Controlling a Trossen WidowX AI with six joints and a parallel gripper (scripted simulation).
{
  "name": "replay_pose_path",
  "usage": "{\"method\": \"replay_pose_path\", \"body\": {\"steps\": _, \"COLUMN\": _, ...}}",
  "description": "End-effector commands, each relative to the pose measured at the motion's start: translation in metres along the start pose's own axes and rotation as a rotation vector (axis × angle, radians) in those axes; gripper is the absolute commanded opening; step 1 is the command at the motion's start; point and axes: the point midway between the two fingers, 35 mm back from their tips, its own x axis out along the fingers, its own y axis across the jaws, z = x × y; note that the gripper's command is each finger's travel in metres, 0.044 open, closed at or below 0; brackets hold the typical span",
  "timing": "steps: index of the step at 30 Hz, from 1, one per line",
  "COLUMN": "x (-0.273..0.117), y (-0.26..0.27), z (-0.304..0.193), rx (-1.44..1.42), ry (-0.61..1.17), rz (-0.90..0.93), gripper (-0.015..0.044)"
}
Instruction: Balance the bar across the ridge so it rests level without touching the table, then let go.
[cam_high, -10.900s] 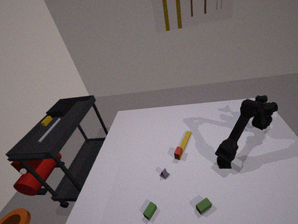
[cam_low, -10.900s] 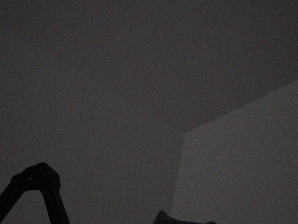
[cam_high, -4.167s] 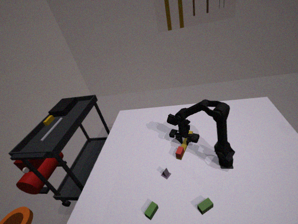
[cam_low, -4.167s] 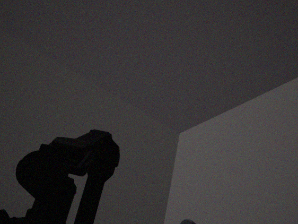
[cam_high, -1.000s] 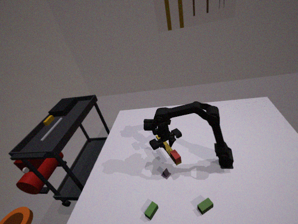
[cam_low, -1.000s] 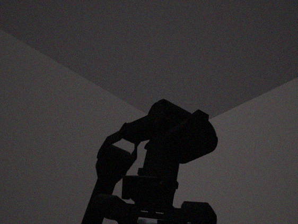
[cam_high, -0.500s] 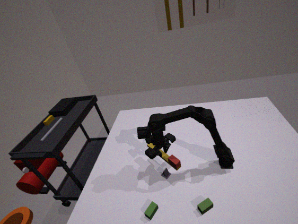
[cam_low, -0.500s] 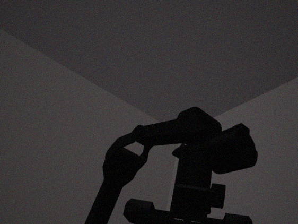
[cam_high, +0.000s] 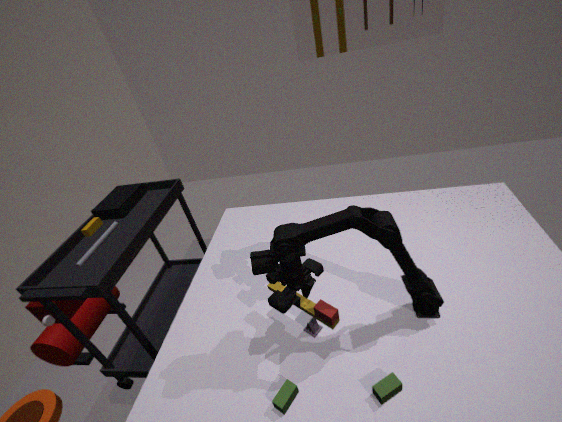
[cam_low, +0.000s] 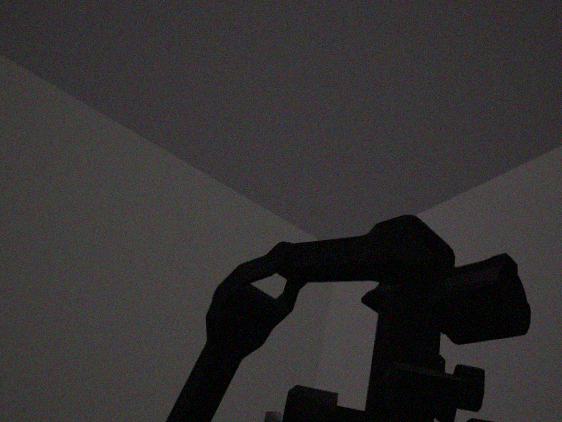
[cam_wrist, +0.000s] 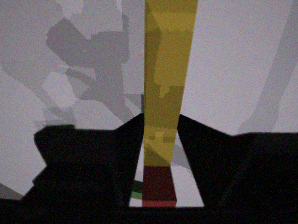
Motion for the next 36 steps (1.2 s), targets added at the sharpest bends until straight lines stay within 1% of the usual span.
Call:
{"method": "replay_pose_path", "body": {"steps": 1, "x": 0.002, "y": 0.004, "z": 0.002, "rx": -0.010, "ry": -0.010, "rz": 0.006, "gripper": 0.0000}}
{"method": "replay_pose_path", "body": {"steps": 23, "x": 0.038, "y": 0.005, "z": 0.002, "rx": -0.010, "ry": -0.010, "rz": 0.006, "gripper": 0.0000}}
{"method": "replay_pose_path", "body": {"steps": 36, "x": 0.037, "y": 0.005, "z": 0.002, "rx": -0.010, "ry": -0.010, "rz": 0.006, "gripper": 0.0000}}
